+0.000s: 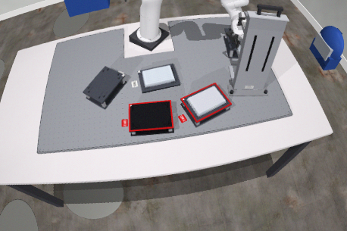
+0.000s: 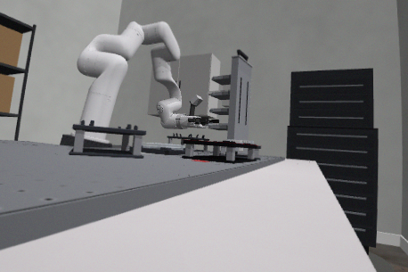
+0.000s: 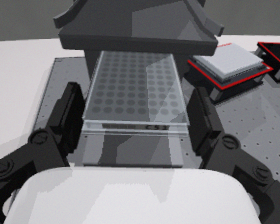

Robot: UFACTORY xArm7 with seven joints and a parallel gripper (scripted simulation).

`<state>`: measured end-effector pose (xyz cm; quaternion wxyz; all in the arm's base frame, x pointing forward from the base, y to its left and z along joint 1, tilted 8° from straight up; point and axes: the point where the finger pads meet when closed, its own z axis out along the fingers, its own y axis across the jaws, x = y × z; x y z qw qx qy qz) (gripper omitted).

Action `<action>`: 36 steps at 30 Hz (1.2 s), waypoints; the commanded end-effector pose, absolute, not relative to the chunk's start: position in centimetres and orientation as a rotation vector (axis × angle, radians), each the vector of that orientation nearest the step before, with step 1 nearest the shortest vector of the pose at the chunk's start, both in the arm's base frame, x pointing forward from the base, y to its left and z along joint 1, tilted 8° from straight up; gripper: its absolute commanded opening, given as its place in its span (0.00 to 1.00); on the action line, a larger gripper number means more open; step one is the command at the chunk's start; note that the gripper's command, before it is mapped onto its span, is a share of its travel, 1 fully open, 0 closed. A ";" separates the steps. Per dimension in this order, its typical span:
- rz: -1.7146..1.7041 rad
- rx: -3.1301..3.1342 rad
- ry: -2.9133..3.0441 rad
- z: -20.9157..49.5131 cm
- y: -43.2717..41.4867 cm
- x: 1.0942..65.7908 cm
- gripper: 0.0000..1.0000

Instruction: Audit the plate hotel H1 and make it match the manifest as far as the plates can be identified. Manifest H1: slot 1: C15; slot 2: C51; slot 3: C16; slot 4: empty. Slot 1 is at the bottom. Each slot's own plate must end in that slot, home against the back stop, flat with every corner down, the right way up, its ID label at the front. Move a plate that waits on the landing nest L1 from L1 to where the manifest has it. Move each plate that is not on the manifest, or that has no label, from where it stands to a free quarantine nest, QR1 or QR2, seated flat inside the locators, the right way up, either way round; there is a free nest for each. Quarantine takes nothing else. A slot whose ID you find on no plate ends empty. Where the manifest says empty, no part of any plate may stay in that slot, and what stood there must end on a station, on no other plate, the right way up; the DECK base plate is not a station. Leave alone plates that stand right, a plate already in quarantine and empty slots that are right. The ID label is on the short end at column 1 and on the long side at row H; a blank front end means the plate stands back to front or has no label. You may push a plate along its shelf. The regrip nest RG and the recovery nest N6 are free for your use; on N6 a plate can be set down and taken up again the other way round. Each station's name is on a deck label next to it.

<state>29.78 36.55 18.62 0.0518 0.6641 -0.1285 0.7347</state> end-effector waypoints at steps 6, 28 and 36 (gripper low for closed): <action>2.236 2.021 -0.395 18.7 36.9 28.8 0.00; 2.236 2.021 -0.395 18.4 37.7 25.6 0.00; 2.236 2.021 -0.395 18.3 38.0 24.6 0.00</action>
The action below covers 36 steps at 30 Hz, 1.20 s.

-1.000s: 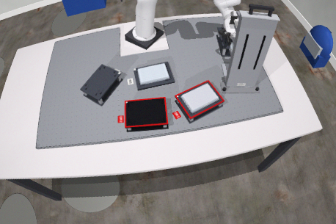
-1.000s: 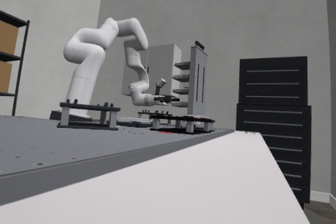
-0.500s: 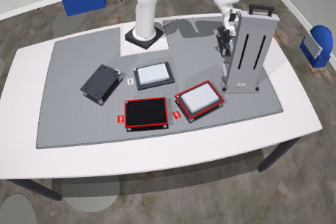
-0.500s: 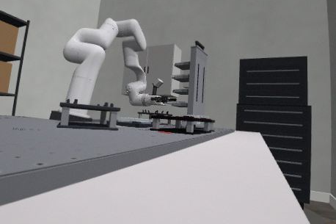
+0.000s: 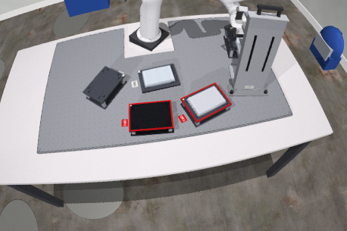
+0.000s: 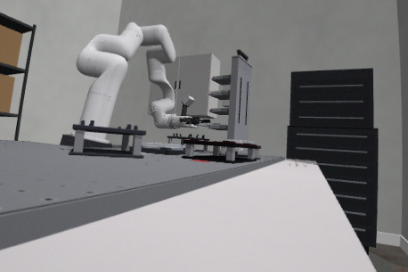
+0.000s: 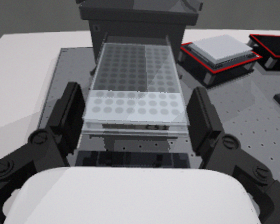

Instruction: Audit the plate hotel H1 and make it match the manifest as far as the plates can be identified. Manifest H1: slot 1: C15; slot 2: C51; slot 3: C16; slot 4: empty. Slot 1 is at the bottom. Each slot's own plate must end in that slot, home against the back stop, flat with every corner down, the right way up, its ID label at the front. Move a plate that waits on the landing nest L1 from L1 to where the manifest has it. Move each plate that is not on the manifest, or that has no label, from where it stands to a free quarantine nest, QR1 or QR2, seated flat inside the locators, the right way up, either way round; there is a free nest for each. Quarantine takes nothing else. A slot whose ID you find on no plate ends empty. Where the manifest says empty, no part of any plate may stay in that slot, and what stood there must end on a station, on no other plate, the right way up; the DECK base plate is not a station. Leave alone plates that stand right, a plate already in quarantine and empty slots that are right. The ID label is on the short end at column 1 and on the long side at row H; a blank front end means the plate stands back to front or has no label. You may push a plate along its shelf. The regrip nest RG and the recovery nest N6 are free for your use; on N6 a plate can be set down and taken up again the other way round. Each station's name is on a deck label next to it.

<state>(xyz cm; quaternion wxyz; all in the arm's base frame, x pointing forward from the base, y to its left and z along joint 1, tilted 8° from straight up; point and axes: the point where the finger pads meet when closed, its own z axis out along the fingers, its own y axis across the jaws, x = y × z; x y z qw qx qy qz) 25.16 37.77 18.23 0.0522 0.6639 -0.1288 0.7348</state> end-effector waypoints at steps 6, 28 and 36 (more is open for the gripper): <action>2.236 2.021 -0.395 18.2 38.2 23.7 0.00; 2.236 2.022 -0.395 17.9 39.0 20.8 0.00; 2.236 2.022 -0.395 17.8 39.4 19.5 0.00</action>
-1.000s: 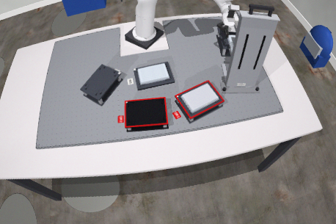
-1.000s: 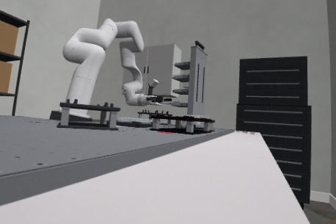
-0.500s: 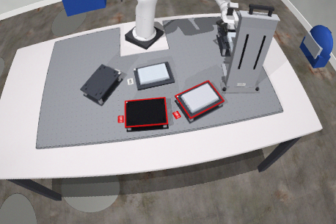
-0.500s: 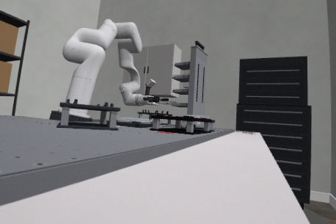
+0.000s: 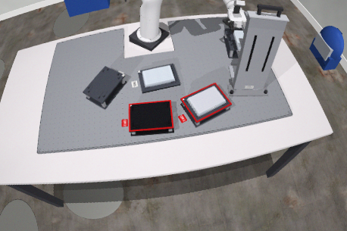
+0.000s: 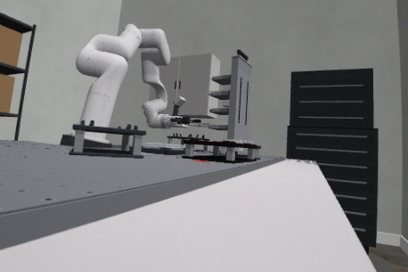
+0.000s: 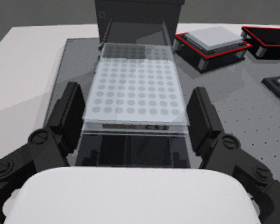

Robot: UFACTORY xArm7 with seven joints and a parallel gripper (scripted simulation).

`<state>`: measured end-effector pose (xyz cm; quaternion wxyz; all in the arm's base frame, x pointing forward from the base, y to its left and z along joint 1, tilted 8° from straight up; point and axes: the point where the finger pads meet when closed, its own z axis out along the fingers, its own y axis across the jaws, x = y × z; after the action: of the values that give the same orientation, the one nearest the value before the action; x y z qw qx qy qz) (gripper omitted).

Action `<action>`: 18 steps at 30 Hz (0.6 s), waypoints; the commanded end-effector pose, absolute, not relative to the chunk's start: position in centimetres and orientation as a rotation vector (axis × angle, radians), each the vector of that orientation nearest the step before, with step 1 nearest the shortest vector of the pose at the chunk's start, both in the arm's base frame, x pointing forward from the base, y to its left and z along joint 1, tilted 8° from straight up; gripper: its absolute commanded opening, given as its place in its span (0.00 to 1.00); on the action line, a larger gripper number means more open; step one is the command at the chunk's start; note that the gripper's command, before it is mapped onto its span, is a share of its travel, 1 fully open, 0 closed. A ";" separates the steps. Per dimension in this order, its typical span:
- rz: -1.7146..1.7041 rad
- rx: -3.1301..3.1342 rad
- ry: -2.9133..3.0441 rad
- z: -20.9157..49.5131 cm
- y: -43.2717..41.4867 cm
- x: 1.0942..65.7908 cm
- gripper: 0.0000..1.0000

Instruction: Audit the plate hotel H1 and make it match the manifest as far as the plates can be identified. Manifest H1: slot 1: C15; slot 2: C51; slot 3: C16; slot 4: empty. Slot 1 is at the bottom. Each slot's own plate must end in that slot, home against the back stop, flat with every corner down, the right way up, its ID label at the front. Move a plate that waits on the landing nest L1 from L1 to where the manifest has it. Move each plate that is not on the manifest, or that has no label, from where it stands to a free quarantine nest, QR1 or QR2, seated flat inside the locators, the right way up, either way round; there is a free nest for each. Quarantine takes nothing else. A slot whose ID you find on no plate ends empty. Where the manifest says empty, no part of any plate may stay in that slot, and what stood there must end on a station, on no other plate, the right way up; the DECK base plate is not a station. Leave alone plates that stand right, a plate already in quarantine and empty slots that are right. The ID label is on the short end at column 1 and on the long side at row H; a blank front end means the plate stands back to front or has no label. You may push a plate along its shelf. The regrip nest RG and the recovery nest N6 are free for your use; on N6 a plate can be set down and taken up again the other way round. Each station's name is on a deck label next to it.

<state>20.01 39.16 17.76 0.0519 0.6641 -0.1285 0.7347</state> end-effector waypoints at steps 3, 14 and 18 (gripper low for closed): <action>2.236 2.022 -0.395 17.8 39.5 19.0 0.00; 2.236 2.022 -0.395 17.7 39.9 17.6 0.00; 2.236 2.022 -0.395 17.6 40.1 16.9 0.00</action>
<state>17.43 39.85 17.53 0.0518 0.6641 -0.1284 0.7347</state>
